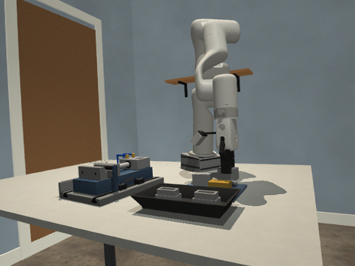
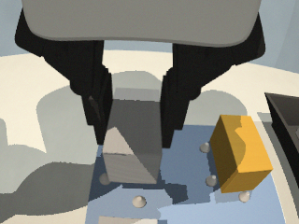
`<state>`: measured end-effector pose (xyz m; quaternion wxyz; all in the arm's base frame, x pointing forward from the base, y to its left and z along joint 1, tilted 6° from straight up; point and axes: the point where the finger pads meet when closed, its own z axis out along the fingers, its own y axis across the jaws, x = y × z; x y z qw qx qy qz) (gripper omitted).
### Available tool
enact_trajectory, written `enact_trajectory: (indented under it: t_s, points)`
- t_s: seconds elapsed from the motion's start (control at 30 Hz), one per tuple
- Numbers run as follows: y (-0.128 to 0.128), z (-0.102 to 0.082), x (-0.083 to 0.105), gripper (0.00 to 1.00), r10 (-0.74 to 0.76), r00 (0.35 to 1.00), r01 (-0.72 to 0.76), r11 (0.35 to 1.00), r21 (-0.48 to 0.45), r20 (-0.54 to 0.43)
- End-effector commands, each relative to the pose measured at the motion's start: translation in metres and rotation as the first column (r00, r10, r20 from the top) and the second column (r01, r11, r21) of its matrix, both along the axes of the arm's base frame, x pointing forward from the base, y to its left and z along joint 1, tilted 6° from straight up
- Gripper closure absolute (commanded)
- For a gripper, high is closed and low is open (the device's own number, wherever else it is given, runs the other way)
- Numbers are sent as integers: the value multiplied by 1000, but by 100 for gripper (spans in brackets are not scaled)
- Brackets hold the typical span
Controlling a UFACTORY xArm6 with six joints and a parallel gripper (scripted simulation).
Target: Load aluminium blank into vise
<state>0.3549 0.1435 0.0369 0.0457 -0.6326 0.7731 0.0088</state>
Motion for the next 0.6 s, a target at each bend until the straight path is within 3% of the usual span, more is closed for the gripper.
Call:
enact_trajectory:
  t_s: [0.0,0.57]
  points:
    - [-1,24,0,100,0,1000,0,1000,1,3]
    - [-6,87,-4,100,0,1000,0,1000,1,3]
